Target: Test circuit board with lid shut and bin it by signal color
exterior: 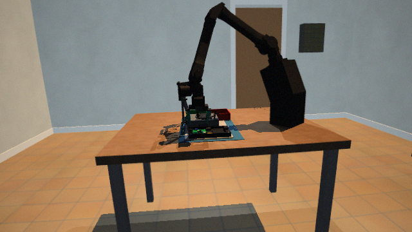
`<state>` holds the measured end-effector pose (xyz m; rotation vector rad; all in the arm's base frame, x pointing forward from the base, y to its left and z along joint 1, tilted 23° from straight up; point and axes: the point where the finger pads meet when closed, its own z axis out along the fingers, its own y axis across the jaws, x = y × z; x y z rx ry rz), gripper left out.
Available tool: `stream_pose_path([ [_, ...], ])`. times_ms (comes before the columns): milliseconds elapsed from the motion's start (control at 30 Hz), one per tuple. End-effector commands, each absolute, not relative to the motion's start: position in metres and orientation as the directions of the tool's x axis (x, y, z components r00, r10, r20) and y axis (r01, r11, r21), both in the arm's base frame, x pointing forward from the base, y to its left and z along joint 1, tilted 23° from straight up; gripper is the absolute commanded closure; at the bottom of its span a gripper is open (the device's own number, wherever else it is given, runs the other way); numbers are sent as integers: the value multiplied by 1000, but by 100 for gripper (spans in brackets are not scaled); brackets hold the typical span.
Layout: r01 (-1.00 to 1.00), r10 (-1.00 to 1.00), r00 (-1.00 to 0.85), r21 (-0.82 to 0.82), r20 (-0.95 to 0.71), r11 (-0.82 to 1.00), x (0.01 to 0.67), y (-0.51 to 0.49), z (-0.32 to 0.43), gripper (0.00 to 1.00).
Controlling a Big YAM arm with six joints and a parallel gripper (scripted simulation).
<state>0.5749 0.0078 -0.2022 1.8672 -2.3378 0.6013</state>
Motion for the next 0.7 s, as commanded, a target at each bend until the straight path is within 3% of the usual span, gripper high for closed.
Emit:
stream_pose_path([
  [0, -948, -919, -257, -264, 299, 179, 585, 3, -193, 8],
  [667, -946, -920, -258, -272, 297, 177, 594, -5, -223, 8],
])
